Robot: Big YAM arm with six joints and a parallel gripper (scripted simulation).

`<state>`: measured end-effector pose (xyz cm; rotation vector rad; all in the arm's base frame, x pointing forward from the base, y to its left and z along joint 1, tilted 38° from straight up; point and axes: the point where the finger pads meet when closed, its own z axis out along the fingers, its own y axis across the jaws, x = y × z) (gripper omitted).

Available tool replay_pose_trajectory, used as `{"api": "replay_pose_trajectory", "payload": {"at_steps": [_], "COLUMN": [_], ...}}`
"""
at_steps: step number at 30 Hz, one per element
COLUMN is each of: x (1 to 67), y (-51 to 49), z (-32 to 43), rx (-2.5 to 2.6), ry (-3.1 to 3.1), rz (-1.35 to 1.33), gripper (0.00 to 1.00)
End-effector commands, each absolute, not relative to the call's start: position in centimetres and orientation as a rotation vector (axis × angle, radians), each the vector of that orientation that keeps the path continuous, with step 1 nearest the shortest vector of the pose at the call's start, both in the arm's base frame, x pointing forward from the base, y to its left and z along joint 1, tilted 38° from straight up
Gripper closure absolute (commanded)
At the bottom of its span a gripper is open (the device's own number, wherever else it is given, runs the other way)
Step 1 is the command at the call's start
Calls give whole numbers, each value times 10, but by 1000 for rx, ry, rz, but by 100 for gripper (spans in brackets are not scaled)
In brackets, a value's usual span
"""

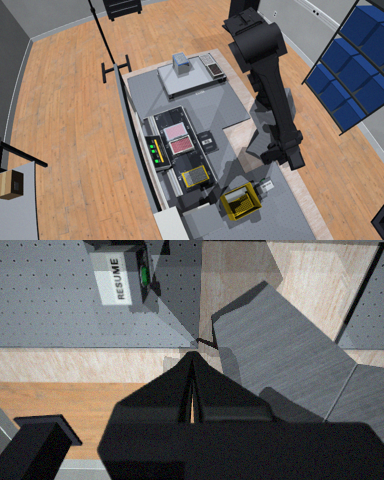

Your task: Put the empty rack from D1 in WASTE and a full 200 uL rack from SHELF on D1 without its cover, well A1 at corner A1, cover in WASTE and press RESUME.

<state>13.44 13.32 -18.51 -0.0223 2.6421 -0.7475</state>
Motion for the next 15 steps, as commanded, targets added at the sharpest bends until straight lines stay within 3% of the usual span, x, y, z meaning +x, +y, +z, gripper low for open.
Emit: {"api": "replay_pose_trajectory", "payload": {"at_steps": [1,15], "x": [139,147], "y": [134,123], "z": [-191,-208], "rx": [-23,-23], "ry": [2644,2644], "rz": [-732,-733], "gripper": [100,100]}}
